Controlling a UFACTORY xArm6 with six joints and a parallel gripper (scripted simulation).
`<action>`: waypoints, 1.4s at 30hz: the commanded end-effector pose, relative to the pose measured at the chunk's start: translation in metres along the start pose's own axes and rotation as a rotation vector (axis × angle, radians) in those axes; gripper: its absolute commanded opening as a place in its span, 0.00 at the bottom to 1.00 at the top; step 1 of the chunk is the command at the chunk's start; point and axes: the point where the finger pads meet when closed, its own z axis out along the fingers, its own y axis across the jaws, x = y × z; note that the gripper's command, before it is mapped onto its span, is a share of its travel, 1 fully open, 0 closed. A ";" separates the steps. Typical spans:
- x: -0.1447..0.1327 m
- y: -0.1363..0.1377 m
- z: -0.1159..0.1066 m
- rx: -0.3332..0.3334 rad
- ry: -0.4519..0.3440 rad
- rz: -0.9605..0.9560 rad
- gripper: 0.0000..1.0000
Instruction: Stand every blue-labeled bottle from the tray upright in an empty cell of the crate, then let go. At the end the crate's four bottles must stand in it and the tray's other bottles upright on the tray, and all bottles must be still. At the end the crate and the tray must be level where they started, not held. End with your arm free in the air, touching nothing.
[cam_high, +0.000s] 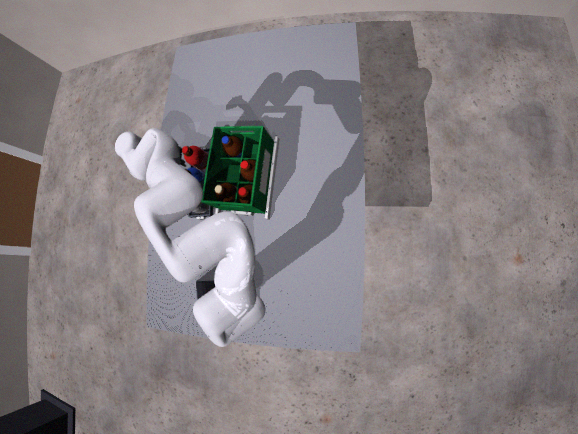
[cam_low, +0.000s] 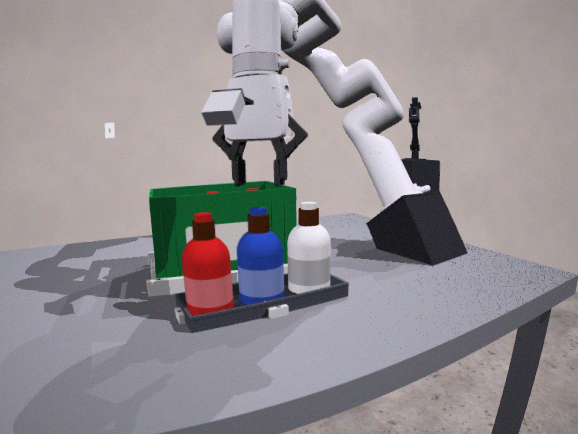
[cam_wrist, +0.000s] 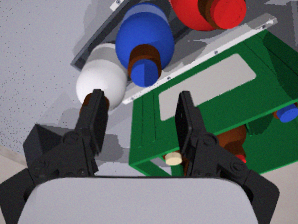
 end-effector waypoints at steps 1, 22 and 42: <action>0.001 0.001 0.001 -0.001 0.005 0.001 0.65; 0.001 0.001 0.015 -0.001 0.005 0.001 0.65; 0.001 0.001 0.015 -0.001 0.005 0.001 0.65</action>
